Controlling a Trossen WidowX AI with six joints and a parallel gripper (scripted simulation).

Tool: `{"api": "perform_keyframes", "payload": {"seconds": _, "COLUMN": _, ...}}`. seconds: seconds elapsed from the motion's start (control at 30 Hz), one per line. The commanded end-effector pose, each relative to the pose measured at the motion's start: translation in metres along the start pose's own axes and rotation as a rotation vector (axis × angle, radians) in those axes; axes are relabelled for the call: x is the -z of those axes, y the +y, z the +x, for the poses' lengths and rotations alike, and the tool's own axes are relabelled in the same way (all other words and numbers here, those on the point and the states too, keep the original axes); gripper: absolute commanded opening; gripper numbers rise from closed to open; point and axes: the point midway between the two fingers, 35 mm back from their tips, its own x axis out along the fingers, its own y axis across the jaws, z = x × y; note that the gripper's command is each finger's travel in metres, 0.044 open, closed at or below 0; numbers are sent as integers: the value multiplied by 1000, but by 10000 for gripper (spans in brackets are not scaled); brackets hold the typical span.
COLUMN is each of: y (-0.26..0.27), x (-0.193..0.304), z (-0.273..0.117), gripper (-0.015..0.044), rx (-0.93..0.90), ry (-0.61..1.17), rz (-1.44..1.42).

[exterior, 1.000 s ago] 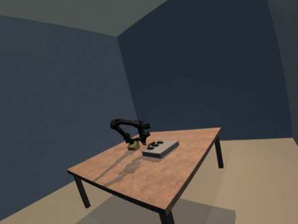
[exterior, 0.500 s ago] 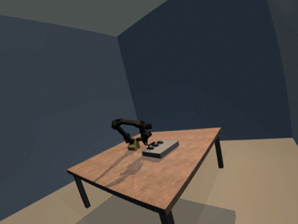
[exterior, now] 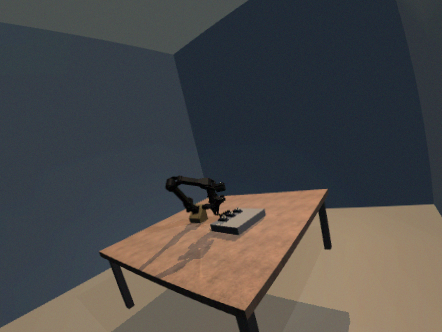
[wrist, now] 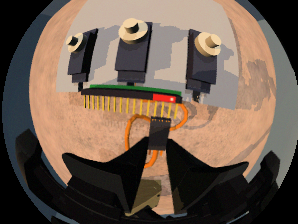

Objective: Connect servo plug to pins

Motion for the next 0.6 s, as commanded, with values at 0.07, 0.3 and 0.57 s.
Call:
{"api": "perform_keyframes", "payload": {"seconds": 0.07, "y": 0, "x": -4, "z": 0, "gripper": 0, "rx": 1, "ry": -1, "rz": -1}}
{"api": "perform_keyframes", "payload": {"seconds": 0.3, "y": -1, "x": -8, "z": 0, "gripper": 0, "rx": 1, "ry": -1, "rz": -1}}
{"api": "perform_keyframes", "payload": {"seconds": 0.57, "y": -2, "x": -14, "z": 0, "gripper": 0, "rx": 1, "ry": -2, "rz": -1}}
